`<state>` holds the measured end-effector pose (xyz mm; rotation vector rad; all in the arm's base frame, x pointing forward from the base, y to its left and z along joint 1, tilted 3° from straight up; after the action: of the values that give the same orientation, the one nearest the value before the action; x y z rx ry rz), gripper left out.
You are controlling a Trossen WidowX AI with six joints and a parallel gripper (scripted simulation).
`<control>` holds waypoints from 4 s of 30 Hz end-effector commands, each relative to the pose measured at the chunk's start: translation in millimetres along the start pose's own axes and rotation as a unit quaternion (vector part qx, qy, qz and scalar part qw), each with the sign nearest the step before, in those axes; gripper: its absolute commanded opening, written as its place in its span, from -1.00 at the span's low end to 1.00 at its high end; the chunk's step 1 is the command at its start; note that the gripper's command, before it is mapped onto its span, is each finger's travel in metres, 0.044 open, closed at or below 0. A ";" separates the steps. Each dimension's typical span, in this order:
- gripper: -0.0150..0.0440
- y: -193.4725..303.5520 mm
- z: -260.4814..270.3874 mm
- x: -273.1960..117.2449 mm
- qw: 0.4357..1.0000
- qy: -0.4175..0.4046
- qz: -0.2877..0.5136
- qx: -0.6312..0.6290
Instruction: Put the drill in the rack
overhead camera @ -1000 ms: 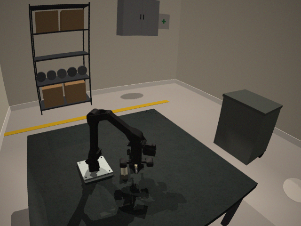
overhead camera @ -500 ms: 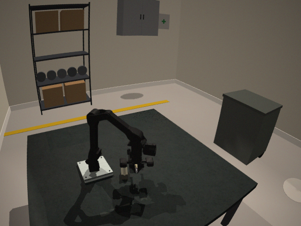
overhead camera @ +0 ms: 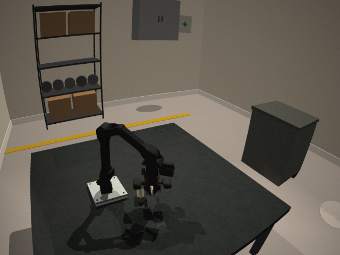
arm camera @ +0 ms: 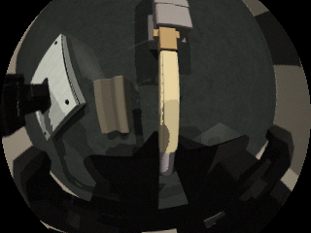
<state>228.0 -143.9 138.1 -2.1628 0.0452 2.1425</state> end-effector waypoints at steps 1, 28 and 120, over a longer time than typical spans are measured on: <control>-0.49 0.1 8.1 -1.1 1.000 0.003 0.004 -0.001; -0.49 2.4 46.9 -1.6 1.000 0.002 0.004 -0.001; -0.49 3.9 63.9 53.0 1.000 0.001 0.004 -0.001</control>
<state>165.8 -141.1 91.9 -2.1861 0.0609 2.1387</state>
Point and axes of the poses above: the point midway between the two fingers, 35 mm back from their tips, its own x axis out along the fingers, its own z axis across the jaws, y = z × x, the point moved 8 cm from there along -x, back along the fingers, and after that the axes turned 9 degrees about -x, right-handed, at the moved point
